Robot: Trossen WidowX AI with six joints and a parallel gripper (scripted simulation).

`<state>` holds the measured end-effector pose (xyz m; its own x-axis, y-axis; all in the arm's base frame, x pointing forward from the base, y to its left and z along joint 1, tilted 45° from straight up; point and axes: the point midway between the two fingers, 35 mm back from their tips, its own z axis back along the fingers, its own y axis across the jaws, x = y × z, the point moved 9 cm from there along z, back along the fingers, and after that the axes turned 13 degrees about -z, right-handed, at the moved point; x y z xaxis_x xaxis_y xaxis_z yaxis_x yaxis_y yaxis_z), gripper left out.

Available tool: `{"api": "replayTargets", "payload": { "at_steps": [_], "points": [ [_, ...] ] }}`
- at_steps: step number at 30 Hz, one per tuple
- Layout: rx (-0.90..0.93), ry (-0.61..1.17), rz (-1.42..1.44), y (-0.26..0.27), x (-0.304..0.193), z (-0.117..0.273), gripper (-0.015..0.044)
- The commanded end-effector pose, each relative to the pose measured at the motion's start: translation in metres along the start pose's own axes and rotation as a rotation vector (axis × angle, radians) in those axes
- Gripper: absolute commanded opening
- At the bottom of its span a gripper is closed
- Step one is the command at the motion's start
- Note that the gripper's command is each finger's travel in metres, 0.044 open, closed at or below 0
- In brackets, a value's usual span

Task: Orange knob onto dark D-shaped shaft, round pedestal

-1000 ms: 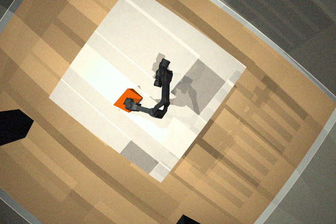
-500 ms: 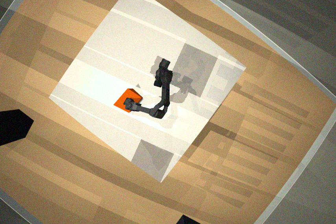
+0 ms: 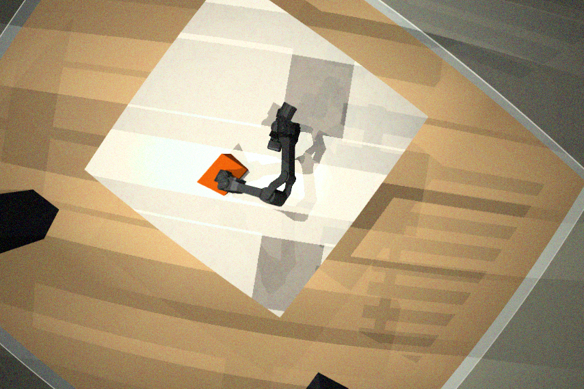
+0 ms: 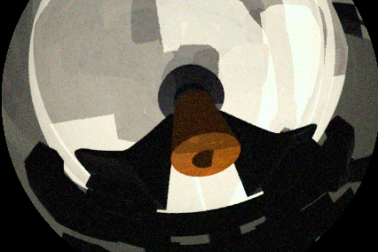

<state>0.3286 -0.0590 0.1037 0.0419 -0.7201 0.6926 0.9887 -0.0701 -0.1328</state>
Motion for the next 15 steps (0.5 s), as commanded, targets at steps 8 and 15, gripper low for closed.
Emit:
{"api": "replayTargets", "payload": {
  "at_steps": [8,15],
  "points": [
    [-0.001,0.0,0.0,-0.0002,0.0,-0.0024,0.0],
    [-0.001,0.0,0.0,-0.0002,0.0,-0.0024,0.0105]
  ]
}}
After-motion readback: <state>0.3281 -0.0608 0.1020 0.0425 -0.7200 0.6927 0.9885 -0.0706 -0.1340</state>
